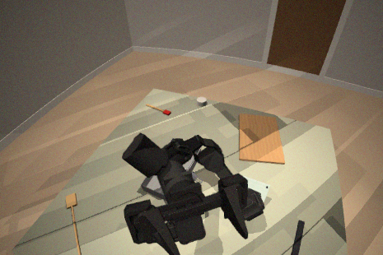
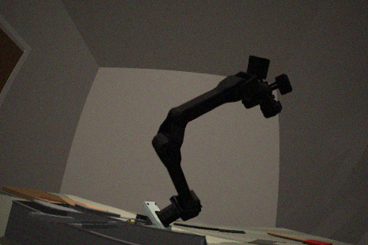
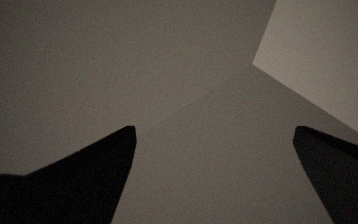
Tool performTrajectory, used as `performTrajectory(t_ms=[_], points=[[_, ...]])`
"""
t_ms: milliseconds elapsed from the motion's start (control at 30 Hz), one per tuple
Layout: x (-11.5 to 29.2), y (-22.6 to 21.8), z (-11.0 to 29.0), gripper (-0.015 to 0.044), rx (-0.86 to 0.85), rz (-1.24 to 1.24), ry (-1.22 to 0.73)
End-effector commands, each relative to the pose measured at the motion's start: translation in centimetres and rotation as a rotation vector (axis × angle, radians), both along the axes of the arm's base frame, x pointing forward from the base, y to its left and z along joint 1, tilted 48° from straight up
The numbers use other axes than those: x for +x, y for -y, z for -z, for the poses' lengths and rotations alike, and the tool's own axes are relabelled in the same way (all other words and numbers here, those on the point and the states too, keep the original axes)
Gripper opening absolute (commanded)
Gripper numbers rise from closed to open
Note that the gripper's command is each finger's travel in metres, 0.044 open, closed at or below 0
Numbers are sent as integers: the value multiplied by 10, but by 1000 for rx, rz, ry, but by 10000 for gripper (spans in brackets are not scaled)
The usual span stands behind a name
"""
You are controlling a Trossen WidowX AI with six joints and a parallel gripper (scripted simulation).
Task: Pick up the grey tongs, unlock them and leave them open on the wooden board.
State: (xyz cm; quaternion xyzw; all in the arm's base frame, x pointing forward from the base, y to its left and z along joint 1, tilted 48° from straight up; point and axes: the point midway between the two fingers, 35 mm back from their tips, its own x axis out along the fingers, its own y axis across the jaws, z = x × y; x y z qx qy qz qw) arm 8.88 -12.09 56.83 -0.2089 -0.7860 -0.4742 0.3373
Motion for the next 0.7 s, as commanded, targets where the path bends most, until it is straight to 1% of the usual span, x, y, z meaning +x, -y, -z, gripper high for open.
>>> performTrajectory(t_ms=[0,133,167,267,367,500,667], points=[[-1,0,0,374,0,5,2],[-19,-5,-2,269,5,75,36],[-26,-8,-3,260,7,104,51],[-52,-19,-6,260,14,219,107],[-85,-41,-7,260,9,373,188],[-124,-82,-5,260,12,611,319],[-153,-142,4,260,2,873,495]])
